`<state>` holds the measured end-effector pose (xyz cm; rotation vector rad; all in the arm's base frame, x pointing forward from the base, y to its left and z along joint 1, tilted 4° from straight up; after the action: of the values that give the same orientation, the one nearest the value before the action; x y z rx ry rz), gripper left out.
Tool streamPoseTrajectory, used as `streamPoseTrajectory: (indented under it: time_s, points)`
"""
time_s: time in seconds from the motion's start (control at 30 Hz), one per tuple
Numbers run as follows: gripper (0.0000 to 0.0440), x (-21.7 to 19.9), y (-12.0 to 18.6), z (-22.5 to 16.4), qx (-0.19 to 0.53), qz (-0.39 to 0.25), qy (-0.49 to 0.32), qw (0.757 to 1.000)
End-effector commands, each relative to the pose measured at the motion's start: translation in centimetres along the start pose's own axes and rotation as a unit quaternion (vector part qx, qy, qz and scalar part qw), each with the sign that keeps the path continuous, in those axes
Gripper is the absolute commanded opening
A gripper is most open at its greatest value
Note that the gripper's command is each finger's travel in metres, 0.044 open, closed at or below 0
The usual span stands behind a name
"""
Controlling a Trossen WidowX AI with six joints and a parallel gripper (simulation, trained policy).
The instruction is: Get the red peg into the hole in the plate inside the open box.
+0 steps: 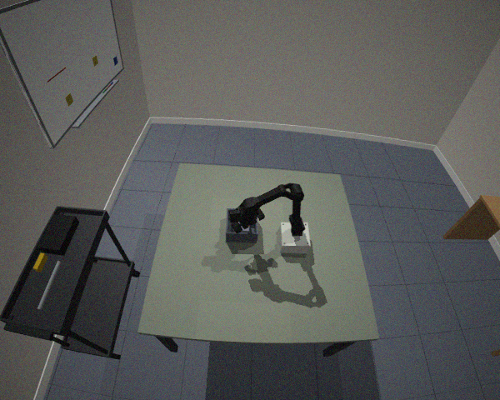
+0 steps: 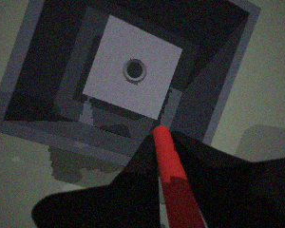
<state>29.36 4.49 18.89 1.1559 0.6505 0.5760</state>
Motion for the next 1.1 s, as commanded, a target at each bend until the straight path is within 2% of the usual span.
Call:
streamPoseTrajectory:
  time_s: [0.0, 0.33, 0.6, 0.67, 0.83, 1.0, 1.07]
  points:
    - [0.0000, -0.2, -0.8, 1.5, -0.001, 0.002, -0.003, 1.000]
    - [0.0000, -1.0, -3.6, 5.0, 0.011, 0.020, 0.014, 1.000]
    - [0.0001, -1.1, -6.2, 6.0, 0.030, 0.037, 0.050, 0.998]
    - [0.0022, -1.1, -6.9, 6.0, 0.037, 0.041, 0.060, 0.997]
    - [0.0135, -1.1, -8.1, 6.3, 0.054, 0.047, 0.073, 0.995]
    - [0.0154, -1.2, -8.1, 7.5, 0.053, 0.054, 0.087, 0.993]
    - [0.0195, -1.0, -7.9, 8.0, 0.056, 0.059, 0.088, 0.993]
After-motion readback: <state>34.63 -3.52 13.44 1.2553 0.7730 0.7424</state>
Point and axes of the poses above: the point midway between the two fingers, 35 mm back from their tips, its own y axis back along the fingers, its own x axis across the jaws, z = x × y, the point moved 9 cm from there along y, back along the fingers, and after that the axes turned 14 degrees about y, right-handed, at the moved point
